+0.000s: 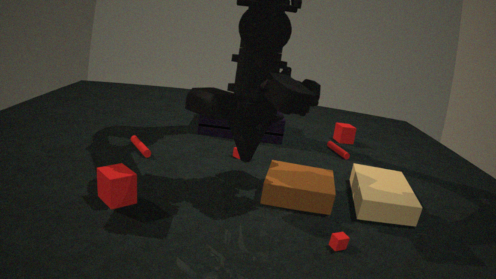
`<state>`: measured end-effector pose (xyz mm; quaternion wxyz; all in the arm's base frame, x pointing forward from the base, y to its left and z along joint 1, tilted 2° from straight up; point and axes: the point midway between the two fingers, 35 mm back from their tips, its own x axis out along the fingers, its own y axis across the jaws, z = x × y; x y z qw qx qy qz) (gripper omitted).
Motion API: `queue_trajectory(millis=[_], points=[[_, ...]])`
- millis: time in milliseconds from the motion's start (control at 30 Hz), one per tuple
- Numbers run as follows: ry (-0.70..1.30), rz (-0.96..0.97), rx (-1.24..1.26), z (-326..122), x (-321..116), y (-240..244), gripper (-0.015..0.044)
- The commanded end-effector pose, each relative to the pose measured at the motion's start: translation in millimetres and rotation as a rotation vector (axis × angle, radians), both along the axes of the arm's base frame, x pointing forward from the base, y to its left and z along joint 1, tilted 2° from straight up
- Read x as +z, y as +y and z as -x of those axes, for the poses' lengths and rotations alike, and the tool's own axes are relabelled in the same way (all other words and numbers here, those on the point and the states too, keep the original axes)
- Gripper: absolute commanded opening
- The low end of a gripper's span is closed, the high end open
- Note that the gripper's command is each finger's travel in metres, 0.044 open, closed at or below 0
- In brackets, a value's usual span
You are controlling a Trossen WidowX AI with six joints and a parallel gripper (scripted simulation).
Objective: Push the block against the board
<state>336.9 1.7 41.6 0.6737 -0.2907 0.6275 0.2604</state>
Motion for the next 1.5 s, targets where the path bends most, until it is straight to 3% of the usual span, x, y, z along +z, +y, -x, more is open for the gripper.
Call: queue_trajectory(millis=[0,500,1467], points=[[0.012,0.010,0.139,2,-10,1,0.0000],[0.019,0.044,0.626,2,-34,6,0.0000],[0.018,0.042,0.632,-6,-34,34,0.0000]])
